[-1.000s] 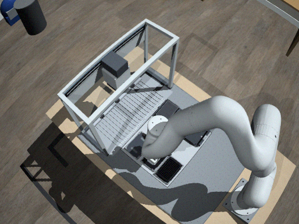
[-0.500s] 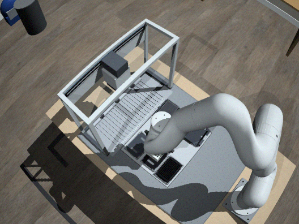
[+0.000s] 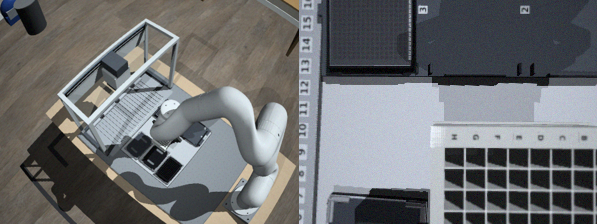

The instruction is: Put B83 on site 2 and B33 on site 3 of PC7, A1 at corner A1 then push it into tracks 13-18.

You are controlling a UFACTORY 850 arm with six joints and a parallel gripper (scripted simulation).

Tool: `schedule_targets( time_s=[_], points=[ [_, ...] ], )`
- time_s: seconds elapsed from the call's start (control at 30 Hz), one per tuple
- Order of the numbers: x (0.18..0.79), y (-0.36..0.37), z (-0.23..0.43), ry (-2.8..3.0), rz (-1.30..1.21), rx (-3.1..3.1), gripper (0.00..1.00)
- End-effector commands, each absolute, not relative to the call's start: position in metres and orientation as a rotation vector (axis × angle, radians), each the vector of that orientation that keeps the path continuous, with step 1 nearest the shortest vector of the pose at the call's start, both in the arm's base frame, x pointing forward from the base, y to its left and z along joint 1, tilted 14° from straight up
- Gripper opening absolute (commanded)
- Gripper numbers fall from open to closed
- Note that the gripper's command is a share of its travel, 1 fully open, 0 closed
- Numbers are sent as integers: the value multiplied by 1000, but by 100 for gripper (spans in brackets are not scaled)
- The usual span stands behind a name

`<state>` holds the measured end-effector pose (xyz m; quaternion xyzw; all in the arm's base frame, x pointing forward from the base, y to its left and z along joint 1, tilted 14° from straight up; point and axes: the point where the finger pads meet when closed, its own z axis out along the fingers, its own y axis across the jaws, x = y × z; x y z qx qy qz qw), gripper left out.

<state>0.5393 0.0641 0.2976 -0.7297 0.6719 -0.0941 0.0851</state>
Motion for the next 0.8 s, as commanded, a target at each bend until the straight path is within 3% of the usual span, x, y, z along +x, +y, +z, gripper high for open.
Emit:
schedule_targets(
  time_s=[0.0, 0.77],
  points=[
    [544, 33, 300, 1998, -276, -2175, 0],
    [556, -61, 302, 1998, -276, -2175, 0]
  ],
)
